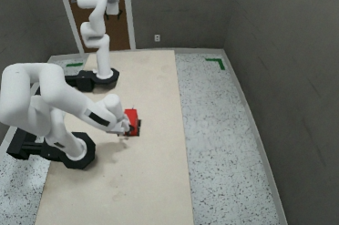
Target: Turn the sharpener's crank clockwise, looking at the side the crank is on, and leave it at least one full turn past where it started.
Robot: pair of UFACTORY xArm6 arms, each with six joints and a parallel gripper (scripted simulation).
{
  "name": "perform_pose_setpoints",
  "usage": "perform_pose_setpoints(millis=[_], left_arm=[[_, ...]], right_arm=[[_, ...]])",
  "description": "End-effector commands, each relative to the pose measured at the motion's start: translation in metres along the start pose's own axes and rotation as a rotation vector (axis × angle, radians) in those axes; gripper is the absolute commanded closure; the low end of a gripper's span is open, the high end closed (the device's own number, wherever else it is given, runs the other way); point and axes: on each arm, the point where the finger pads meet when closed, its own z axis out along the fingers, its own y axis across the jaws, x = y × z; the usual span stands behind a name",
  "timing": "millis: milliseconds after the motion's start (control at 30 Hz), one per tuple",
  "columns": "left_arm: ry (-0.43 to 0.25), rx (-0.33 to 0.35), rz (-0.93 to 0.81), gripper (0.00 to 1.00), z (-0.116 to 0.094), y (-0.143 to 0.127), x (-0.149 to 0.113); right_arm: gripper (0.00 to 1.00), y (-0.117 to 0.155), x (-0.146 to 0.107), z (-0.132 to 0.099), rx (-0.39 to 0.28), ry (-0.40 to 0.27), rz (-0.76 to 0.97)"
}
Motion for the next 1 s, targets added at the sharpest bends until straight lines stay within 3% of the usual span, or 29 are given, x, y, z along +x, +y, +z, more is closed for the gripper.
perform_pose_setpoints(millis=[0,667,700,967], left_arm=[[0.004,0.000,0.000,0.00,-0.0015,0.0000,0.0009],[0.004,0.000,0.000,0.00,-0.0015,0.0000,0.0009],[0.004,0.000,0.000,0.00,-0.0015,0.0000,0.0009],[0.004,0.000,0.000,0.00,-0.0015,0.0000,0.0009]], right_arm=[[0.45,-0.0011,-0.0006,0.0028,0.003,-0.001,0.000],[0.45,-0.0011,-0.0006,0.0039,0.003,-0.001,0.000],[1.00,-0.0011,-0.0006,0.0039,0.003,-0.001,0.000],[1.00,-0.0011,-0.0006,0.0039,0.003,-0.001,0.000]])
